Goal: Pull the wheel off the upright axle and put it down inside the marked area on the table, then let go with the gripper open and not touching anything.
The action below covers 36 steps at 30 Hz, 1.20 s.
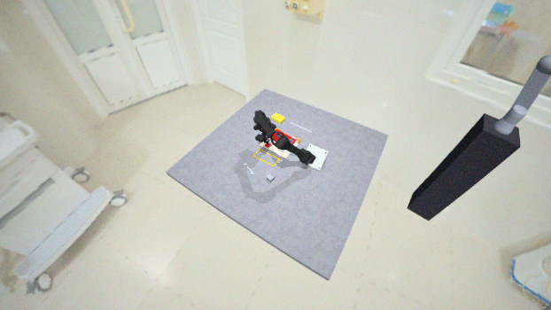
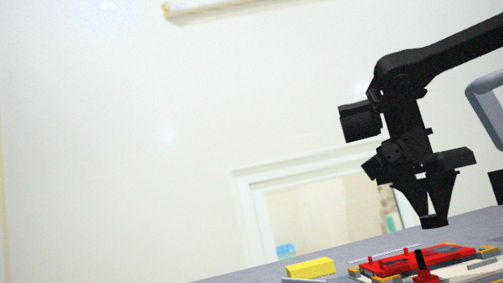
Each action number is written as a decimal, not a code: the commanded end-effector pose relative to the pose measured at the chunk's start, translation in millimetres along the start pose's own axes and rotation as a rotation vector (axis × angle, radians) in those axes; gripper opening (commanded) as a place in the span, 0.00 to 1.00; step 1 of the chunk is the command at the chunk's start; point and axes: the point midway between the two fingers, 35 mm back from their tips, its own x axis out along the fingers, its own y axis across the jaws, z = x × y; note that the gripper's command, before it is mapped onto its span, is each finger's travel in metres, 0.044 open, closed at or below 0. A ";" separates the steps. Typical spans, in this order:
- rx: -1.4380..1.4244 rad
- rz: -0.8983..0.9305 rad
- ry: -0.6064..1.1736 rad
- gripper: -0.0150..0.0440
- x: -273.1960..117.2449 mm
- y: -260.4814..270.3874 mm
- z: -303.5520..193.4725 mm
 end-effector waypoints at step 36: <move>0.001 0.004 0.000 0.25 65.6 64.6 -37.1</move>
